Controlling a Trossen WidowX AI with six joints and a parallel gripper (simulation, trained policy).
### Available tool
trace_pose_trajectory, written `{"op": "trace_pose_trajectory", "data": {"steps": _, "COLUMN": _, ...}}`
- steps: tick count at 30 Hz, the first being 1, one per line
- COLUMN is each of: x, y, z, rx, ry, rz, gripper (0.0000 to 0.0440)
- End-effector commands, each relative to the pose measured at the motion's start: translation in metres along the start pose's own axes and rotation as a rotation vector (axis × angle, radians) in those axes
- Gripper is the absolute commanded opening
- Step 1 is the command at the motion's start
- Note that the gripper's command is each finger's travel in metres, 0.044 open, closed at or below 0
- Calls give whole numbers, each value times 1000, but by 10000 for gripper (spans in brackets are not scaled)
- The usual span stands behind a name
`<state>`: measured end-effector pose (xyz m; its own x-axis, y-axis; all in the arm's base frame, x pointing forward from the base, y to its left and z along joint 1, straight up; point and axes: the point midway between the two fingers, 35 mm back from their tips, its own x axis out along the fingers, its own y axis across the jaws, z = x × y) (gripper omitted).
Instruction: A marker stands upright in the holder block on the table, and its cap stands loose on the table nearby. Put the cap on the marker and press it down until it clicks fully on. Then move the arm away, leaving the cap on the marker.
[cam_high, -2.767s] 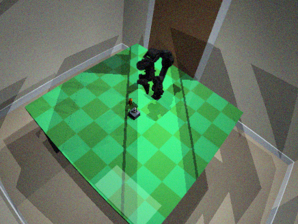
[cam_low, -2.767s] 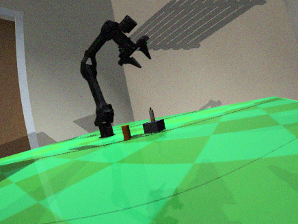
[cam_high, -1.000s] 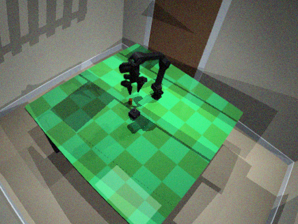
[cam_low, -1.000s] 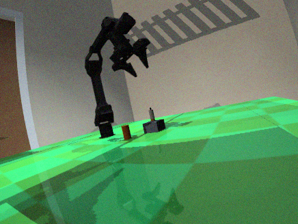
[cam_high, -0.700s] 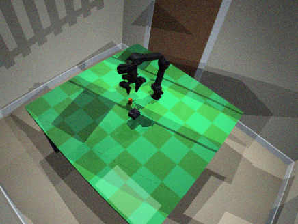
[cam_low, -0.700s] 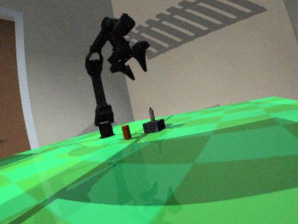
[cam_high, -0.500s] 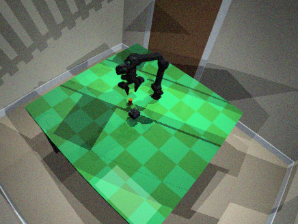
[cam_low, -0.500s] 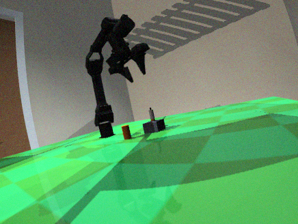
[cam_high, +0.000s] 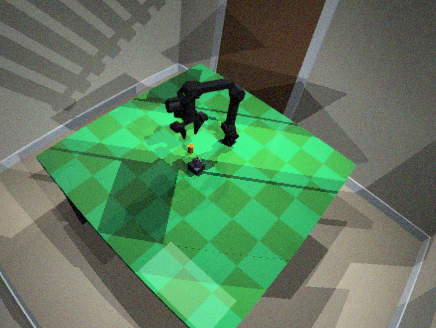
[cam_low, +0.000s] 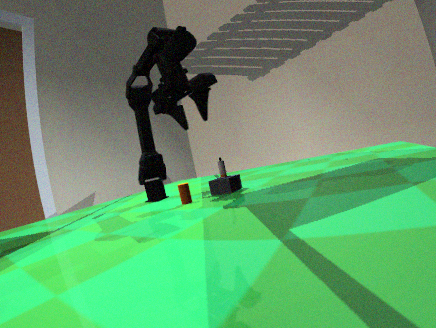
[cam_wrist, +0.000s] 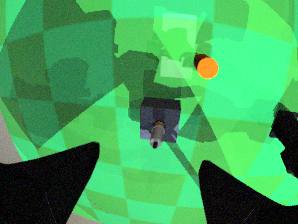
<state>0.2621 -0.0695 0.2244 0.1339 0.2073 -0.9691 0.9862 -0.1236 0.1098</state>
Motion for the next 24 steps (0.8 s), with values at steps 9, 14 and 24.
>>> {"op": "trace_pose_trajectory", "data": {"steps": 9, "x": 19, "y": -10, "z": 22, "rx": -6, "ry": -35, "rz": -102, "gripper": 319}}
{"op": "trace_pose_trajectory", "data": {"steps": 14, "x": 26, "y": -15, "z": 29, "rx": -9, "ry": -48, "rz": -139, "gripper": 319}}
{"op": "trace_pose_trajectory", "data": {"steps": 24, "x": 40, "y": -26, "z": 41, "rx": -17, "ry": -66, "rz": -221, "gripper": 317}}
